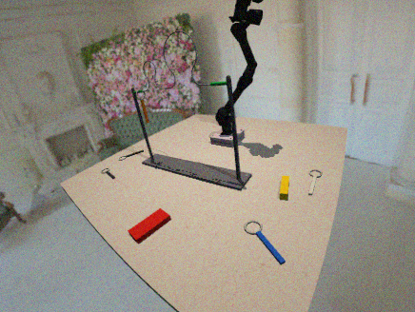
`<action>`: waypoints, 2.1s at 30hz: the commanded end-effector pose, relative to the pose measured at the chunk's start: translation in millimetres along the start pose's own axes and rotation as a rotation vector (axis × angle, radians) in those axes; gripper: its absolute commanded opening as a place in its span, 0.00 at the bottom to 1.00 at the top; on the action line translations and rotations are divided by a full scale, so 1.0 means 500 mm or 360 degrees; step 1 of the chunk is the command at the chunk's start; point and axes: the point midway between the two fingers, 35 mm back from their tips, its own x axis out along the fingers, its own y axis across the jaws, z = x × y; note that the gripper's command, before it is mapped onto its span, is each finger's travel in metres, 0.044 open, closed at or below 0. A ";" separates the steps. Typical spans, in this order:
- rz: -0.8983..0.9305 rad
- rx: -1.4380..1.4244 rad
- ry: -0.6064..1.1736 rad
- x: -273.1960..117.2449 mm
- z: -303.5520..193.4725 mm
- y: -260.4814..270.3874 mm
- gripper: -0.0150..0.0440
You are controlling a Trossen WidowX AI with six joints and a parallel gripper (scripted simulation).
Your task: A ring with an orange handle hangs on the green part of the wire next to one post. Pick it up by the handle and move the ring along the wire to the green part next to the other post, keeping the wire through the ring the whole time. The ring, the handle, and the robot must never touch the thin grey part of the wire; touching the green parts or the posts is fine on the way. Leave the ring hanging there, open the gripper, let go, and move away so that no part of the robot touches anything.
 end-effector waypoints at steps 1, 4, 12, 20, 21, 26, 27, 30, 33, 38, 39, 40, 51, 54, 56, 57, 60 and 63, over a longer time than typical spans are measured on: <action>0.0009 0.0004 0.0000 -0.001 -0.003 0.005 0.89; 0.0135 0.0057 -0.0004 -0.011 -0.044 0.077 0.75; 0.0533 0.0258 0.0013 -0.087 -0.165 0.292 0.53; 0.0970 0.0528 0.0082 -0.237 -0.274 0.498 0.53; 0.1024 0.0565 0.0095 -0.260 -0.286 0.521 0.53; 0.1300 0.0765 0.0173 -0.390 -0.336 0.625 0.53; 0.1357 0.0809 0.0192 -0.419 -0.345 0.644 0.53; 0.1526 0.0945 0.0256 -0.511 -0.366 0.694 0.53; 0.1692 0.1086 0.0329 -0.607 -0.381 0.733 0.53; 0.1963 0.1332 0.0472 -0.773 -0.391 0.776 0.53; 0.2015 0.1383 0.0504 -0.806 -0.391 0.780 0.53; 0.2068 0.1434 0.0536 -0.840 -0.390 0.784 0.53; 0.2605 0.2020 0.0974 -1.186 -0.339 0.744 0.53; 0.2736 0.2183 0.1121 -1.267 -0.315 0.710 0.53; 0.2819 0.2293 0.1225 -1.317 -0.296 0.682 0.53; 0.2859 0.2348 0.1279 -1.340 -0.286 0.667 0.53; 0.2967 0.2506 0.1437 -1.401 -0.257 0.620 0.53; 0.3044 0.2638 0.1541 -1.436 -0.231 0.580 0.53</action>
